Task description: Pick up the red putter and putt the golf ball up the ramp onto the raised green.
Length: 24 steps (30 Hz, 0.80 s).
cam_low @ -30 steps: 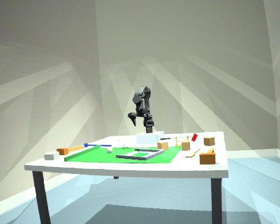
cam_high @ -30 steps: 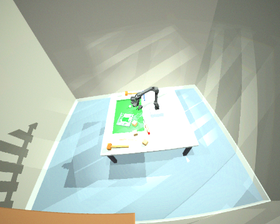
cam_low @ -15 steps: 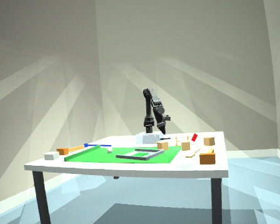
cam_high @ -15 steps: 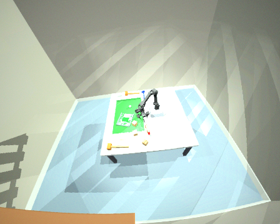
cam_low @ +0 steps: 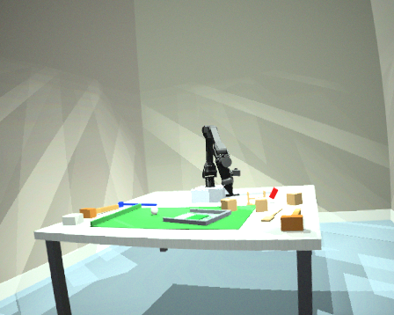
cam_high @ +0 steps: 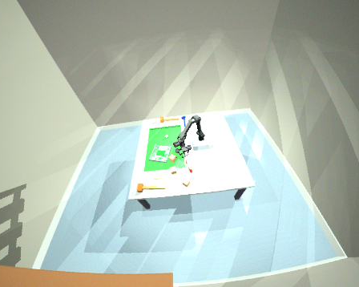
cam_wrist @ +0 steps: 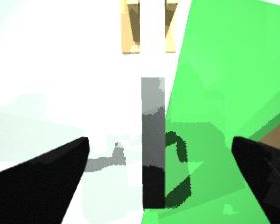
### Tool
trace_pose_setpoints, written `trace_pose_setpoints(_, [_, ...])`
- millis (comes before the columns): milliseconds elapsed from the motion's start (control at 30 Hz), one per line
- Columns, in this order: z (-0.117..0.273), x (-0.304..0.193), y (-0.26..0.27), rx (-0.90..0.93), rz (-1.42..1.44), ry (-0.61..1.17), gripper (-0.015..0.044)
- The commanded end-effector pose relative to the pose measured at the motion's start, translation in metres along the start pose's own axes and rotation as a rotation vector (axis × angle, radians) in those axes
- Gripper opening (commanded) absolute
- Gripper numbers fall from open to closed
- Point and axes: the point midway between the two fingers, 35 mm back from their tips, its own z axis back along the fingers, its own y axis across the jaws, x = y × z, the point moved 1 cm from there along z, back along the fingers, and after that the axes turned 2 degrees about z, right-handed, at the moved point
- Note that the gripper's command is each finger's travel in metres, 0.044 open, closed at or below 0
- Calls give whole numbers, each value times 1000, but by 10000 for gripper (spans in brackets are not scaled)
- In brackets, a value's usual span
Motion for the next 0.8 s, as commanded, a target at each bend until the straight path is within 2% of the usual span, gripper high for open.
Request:
trace_pose_setpoints(0, [-11,-4,4,16,1,1,440])
trace_pose_setpoints(700, [-34,-10,5,16,1,1,440])
trace_pose_setpoints(767, [-30,-9,3,10,-1,3,387])
